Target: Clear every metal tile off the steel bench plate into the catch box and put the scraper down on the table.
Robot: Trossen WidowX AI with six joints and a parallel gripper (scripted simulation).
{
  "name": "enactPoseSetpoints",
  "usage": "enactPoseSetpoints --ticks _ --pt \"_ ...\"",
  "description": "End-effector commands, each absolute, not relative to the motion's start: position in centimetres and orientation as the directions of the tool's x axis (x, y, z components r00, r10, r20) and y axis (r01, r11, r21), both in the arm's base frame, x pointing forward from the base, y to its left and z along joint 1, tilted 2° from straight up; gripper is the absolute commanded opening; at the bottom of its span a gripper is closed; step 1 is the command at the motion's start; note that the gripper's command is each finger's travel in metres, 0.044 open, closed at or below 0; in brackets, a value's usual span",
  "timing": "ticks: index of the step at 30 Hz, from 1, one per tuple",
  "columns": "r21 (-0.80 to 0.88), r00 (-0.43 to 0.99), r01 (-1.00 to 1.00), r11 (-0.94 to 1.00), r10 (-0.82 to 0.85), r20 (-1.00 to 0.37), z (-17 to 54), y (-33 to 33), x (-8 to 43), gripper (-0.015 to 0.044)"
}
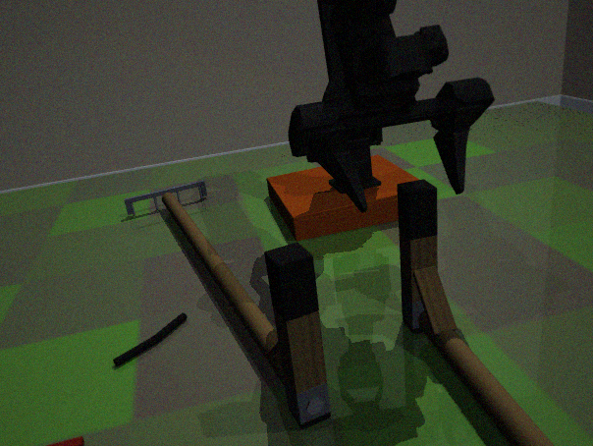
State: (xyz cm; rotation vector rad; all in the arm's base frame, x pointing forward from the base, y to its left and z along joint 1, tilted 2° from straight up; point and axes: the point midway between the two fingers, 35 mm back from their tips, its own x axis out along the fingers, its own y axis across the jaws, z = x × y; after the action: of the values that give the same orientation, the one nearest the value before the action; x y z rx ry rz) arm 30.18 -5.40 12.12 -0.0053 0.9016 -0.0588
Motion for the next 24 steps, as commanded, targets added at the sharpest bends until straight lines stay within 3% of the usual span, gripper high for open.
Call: enactPoseSetpoints --ticks 1,24 --pt "-0.030 0.619 0.052 0.998 -0.055 -0.783 11.6 -5.4 30.6 0.0440" --pt "-0.030 0.621 0.052 0.998 -0.055 -0.782 8.6 -5.6 32.7 0.0440"
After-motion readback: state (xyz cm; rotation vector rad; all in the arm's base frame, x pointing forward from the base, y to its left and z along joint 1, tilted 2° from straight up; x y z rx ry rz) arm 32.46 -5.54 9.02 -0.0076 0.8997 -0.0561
